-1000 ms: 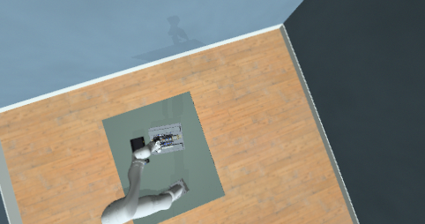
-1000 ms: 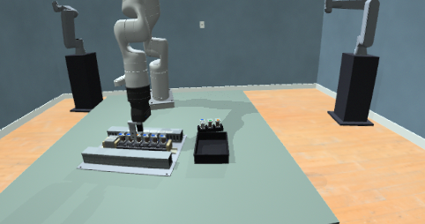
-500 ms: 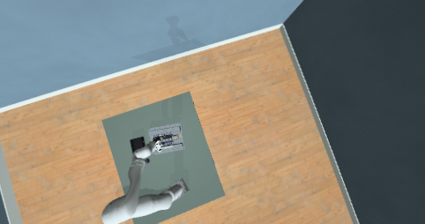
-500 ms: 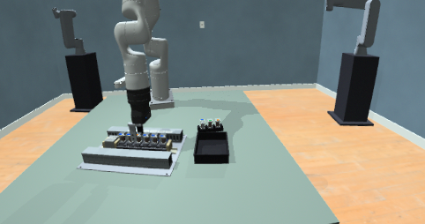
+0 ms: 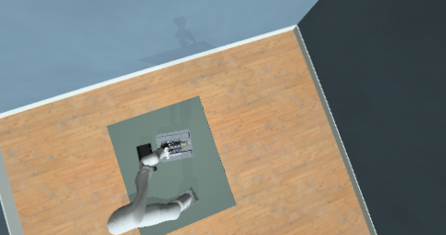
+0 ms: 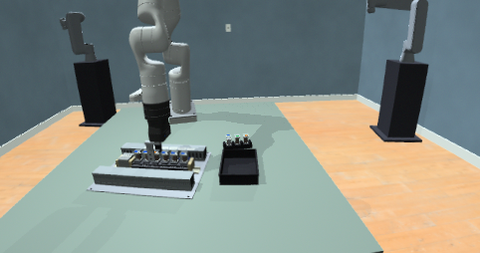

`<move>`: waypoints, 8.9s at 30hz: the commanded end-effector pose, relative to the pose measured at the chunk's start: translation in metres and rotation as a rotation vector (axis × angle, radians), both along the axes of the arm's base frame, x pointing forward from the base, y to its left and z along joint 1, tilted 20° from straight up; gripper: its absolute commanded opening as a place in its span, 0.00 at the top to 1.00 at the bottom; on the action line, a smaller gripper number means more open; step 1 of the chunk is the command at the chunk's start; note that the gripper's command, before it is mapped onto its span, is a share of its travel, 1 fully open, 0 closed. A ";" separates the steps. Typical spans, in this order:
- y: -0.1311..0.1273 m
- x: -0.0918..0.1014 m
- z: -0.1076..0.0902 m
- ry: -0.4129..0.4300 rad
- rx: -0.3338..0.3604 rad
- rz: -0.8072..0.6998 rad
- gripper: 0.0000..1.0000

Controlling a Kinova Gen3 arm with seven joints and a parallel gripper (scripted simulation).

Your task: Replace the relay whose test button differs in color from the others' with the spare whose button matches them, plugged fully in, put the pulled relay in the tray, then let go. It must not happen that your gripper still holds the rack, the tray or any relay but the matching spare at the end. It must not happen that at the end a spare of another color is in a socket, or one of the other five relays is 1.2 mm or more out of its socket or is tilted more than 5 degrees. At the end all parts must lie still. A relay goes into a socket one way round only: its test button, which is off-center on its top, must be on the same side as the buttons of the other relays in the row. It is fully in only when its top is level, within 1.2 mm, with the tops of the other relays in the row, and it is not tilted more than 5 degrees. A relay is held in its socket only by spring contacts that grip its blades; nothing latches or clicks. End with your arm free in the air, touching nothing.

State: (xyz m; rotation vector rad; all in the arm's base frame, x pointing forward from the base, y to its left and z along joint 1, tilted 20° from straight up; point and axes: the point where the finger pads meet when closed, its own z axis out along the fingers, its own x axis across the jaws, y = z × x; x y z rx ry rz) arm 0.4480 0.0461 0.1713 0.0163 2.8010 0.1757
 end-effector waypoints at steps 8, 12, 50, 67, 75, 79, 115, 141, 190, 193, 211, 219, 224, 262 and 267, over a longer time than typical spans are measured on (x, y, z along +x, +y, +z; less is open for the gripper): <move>0.001 0.002 -0.007 0.002 0.000 0.001 0.00; 0.002 0.002 -0.010 0.003 0.000 0.001 0.00; 0.003 0.003 -0.015 0.003 0.000 0.001 0.00; 0.002 0.003 -0.014 0.003 0.000 0.001 0.00; 0.002 0.003 -0.013 0.003 0.000 0.001 0.00; 0.002 0.003 -0.013 0.003 0.000 0.001 0.00; 0.002 0.003 -0.013 0.003 0.000 0.001 1.00; 0.002 0.003 -0.013 0.003 0.000 0.001 1.00; 0.001 -0.001 -0.002 0.004 0.000 0.001 1.00; 0.001 -0.002 -0.001 0.003 0.000 0.001 1.00; 0.000 -0.004 0.005 0.003 0.000 0.001 1.00; 0.000 -0.005 0.007 0.004 0.000 0.001 1.00; -0.001 -0.005 0.009 0.004 0.000 0.001 1.00; -0.002 -0.007 0.018 0.003 0.000 0.001 1.00; -0.002 -0.007 0.018 0.003 0.000 0.001 1.00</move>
